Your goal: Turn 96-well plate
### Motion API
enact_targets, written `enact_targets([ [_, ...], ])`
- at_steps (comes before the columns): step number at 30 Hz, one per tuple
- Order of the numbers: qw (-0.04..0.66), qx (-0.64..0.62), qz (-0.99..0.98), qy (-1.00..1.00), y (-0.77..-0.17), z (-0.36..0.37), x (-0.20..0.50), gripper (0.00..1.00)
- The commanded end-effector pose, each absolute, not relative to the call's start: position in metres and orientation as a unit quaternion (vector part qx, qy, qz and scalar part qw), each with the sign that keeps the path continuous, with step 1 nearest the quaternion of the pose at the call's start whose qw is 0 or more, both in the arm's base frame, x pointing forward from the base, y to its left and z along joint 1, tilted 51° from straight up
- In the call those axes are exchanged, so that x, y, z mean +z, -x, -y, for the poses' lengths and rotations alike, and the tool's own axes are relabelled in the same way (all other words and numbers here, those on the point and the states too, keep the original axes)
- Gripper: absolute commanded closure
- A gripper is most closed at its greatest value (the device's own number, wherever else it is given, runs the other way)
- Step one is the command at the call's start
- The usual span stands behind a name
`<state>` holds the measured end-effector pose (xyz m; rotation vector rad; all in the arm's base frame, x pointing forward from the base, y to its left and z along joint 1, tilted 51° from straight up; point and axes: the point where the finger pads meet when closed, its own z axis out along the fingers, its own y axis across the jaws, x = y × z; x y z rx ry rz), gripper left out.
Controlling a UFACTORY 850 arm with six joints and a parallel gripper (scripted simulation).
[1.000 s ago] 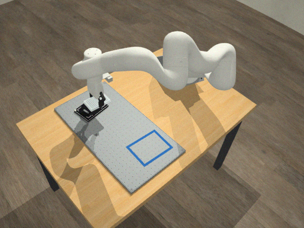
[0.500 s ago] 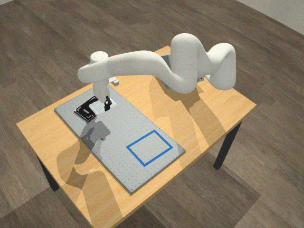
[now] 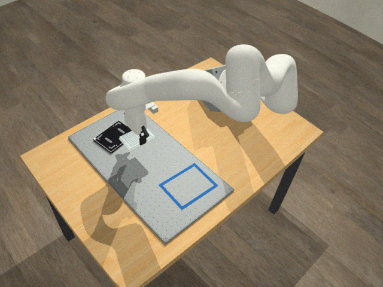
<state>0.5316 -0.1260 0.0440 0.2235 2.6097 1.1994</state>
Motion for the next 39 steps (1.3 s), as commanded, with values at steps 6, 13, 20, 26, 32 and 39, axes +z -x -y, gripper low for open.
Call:
enact_targets([
  [6, 0.131, 0.412, -0.898, -0.077, -0.527, 0.107, 0.063, 1.0],
  [13, 0.131, 0.412, -0.898, -0.077, -0.523, 0.093, 0.077, 1.0],
  [20, 0.131, 0.412, -0.898, -0.077, -0.519, 0.077, 0.093, 1.0],
  [26, 0.131, 0.412, -0.898, -0.077, -0.517, 0.067, 0.102, 1.0],
  [32, 0.131, 0.412, -0.898, -0.077, -0.513, 0.053, 0.116, 1.0],
  [39, 0.131, 0.412, -0.898, -0.077, -0.509, 0.037, 0.132, 1.0],
])
